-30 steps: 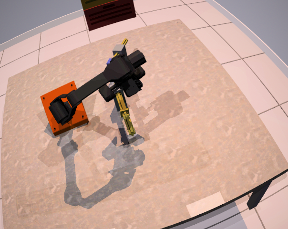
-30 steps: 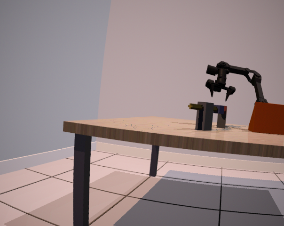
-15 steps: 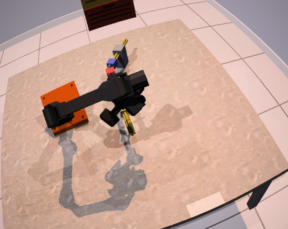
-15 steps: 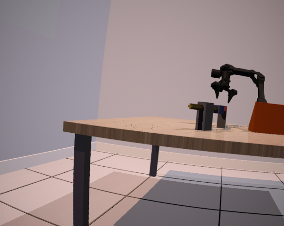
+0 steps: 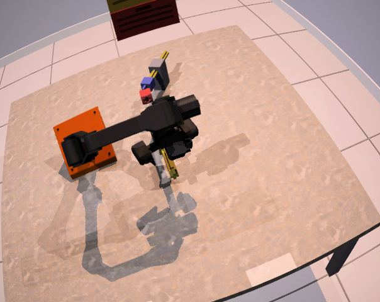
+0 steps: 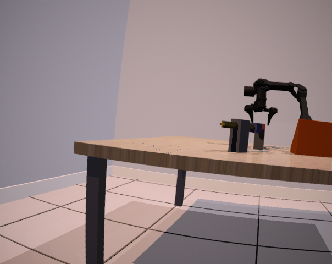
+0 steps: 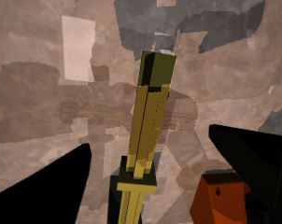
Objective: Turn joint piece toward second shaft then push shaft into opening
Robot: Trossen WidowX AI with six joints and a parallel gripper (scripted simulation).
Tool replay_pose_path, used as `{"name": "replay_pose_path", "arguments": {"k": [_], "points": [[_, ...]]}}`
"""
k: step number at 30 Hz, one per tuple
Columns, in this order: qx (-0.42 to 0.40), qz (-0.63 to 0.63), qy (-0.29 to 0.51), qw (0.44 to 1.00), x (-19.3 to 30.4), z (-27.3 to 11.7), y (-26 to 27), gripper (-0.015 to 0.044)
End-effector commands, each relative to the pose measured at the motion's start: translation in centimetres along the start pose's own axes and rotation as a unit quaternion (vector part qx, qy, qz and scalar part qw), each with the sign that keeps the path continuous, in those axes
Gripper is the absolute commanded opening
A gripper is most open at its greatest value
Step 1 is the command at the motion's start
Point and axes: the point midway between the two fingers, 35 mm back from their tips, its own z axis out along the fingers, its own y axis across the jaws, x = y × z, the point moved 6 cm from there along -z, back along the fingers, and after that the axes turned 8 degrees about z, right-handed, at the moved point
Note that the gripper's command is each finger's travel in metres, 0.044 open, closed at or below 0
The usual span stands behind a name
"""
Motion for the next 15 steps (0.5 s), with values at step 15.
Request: {"name": "replay_pose_path", "arguments": {"k": [15], "points": [[0.034,0.123,-0.07,0.989,0.8,3.2,0.8,0.044]]}}
